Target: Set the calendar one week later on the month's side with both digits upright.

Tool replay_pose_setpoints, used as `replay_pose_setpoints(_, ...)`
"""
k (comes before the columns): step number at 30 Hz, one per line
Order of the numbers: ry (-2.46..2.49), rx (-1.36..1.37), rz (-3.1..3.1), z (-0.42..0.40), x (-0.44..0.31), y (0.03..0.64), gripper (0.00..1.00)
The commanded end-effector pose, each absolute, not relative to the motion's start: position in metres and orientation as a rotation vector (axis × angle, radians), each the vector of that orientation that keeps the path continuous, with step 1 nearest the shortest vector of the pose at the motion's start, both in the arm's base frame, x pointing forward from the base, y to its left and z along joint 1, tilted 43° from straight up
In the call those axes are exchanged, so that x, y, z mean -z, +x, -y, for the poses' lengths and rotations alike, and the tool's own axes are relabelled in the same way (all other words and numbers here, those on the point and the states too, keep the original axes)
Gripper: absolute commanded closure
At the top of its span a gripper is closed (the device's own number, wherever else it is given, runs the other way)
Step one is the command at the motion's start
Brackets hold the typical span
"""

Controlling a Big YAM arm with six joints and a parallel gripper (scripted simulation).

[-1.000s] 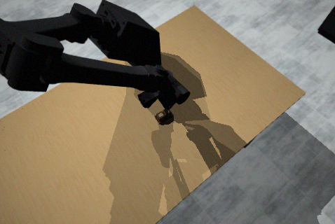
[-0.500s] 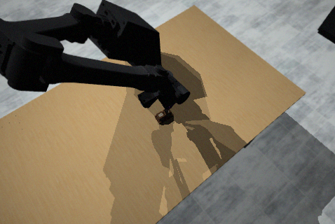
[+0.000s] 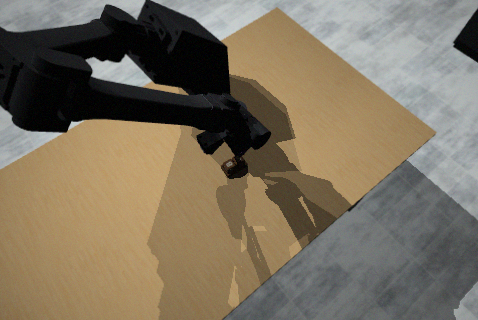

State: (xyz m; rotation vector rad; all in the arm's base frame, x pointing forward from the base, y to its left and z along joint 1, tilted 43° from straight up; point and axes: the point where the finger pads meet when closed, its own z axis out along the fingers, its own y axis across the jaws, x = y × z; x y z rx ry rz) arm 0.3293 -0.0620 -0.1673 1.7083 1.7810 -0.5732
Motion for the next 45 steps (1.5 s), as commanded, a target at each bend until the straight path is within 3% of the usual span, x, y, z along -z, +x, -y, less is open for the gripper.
replay_pose_setpoints(1,1.708,0.573,-1.775,0.067,0.171,0.332,0.55)
replay_pose_setpoints(45,1.693,0.561,-1.785,0.091,0.205,0.34,0.55)
